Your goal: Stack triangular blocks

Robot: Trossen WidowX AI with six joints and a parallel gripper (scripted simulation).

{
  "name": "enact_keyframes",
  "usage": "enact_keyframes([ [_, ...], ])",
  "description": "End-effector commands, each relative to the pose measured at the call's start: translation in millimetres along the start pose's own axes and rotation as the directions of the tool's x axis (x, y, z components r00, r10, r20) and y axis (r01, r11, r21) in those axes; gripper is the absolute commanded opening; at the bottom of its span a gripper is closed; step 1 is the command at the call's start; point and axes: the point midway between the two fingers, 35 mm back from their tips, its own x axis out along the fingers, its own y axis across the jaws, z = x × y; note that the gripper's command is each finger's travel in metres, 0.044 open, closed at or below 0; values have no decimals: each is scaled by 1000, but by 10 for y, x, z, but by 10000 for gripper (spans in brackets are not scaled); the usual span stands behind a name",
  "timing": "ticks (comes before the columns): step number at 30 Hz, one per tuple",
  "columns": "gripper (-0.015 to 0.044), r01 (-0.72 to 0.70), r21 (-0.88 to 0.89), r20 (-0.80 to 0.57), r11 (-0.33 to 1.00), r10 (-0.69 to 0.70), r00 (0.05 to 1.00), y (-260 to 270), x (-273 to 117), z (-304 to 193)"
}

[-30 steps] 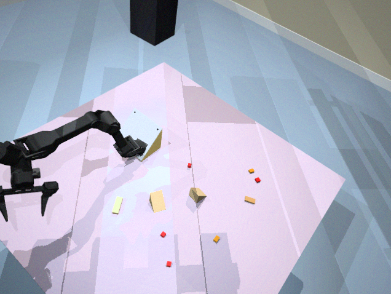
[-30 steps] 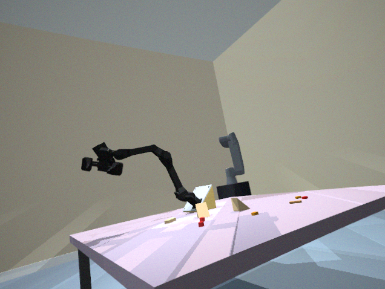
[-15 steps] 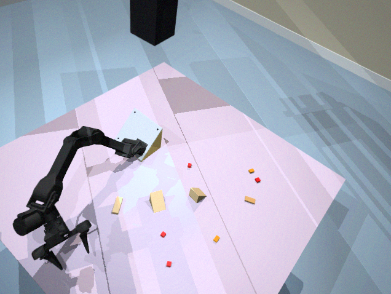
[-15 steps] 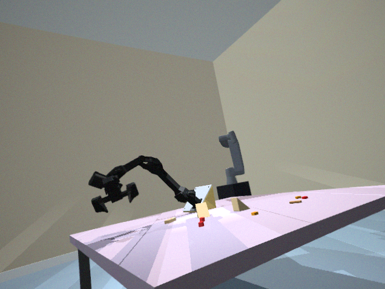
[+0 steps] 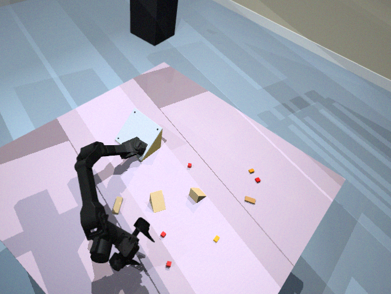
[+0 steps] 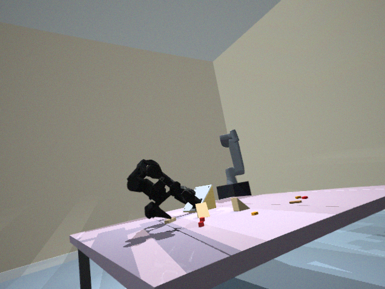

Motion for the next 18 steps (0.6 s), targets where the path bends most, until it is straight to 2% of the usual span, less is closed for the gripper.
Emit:
enact_keyframes([
  [1, 440, -109, -77, -159, 991, 96, 983, 574, 435, 4],
  [6, 440, -220, -207, -343, 953, 140, 929, 1261, 781, -34],
  [10, 440, -317, -346, -501, 883, 112, 858, 1820, 984, -145],
  [14, 440, -418, -500, -631, 758, 12, 776, 2380, 1097, -289],
  [18, 440, -515, -649, -695, 560, -163, 700, 2929, 1120, -443],
])
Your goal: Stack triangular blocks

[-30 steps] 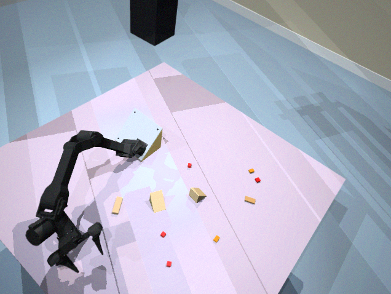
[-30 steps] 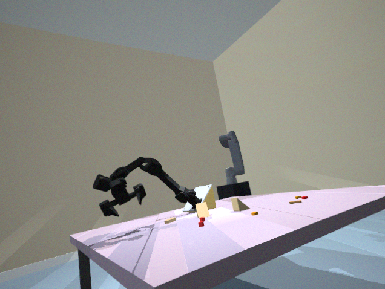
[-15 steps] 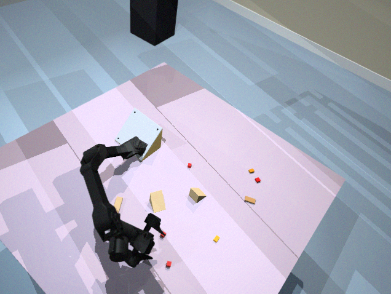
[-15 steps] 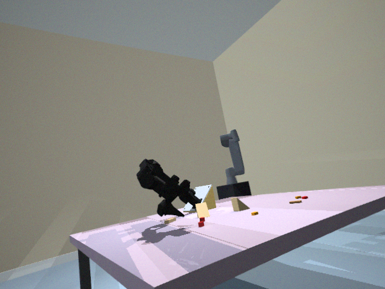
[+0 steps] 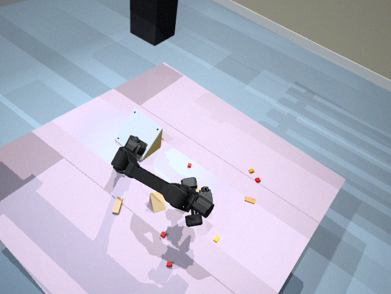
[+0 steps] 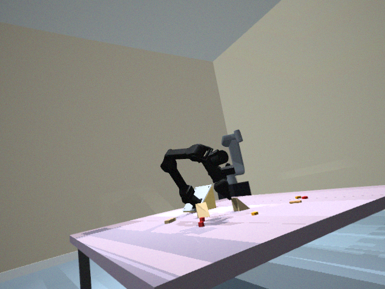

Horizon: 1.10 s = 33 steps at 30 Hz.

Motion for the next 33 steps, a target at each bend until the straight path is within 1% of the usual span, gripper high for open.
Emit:
enact_keyframes([
  [1, 440, 21, -299, -203, 954, -85, 976, 541, 118, 314],
  [5, 440, 30, -527, -316, 850, -229, 921, 922, 142, 507],
  [7, 440, 31, -563, -330, 826, -258, 908, 975, 139, 534],
  [18, 440, 31, -563, -330, 826, -258, 908, 971, 149, 531],
  [33, 440, 31, -563, -328, 826, -258, 909, 897, 372, 461],
])
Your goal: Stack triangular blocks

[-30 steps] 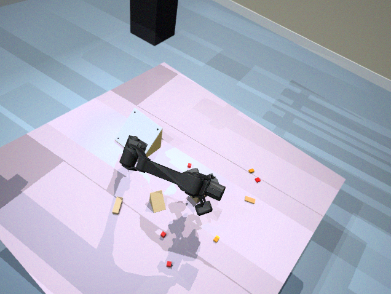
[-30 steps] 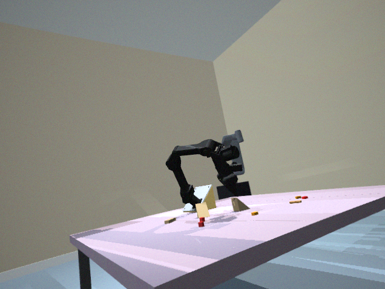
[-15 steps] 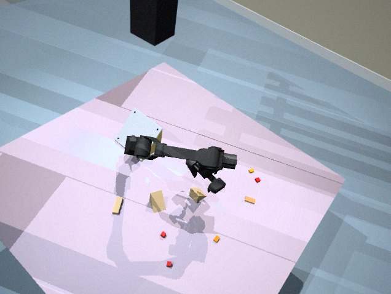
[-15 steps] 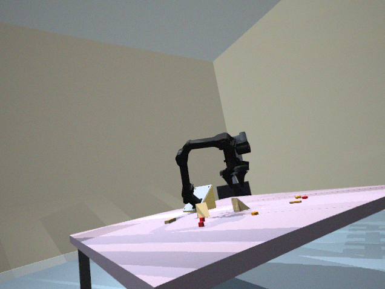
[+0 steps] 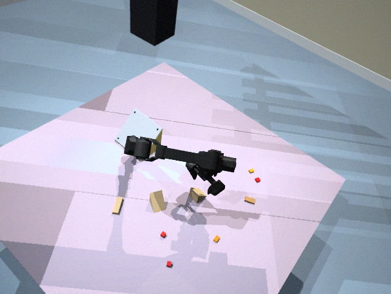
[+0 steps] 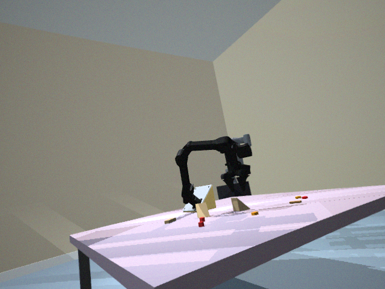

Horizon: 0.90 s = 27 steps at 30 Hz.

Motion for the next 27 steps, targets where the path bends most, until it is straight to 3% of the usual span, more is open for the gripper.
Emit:
enact_keyframes([
  [1, 440, -2, -5, -6, 1000, 2, 1000, -3, 96, -18],
  [27, 440, -1, -5, -7, 1000, 1, 1000, 20, 519, -46],
])
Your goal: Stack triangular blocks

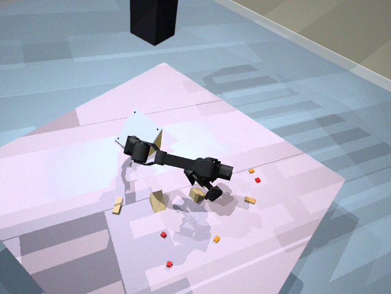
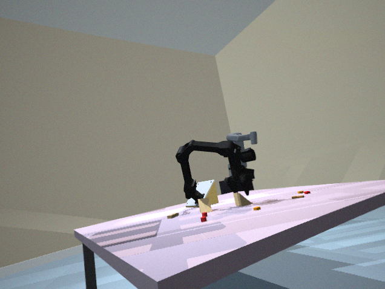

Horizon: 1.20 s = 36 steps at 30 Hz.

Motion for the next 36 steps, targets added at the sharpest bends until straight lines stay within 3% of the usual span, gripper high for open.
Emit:
enact_keyframes([
  [1, 440, -2, -5, -7, 1000, 2, 1000, 11, 94, -25],
  [21, 440, -2, -4, -11, 1000, 2, 1000, 66, 384, -66],
  [29, 230, -2, -4, -11, 1000, 2, 1000, 66, 384, -66],
  [36, 183, -2, -4, -11, 1000, 2, 1000, 66, 384, -66],
])
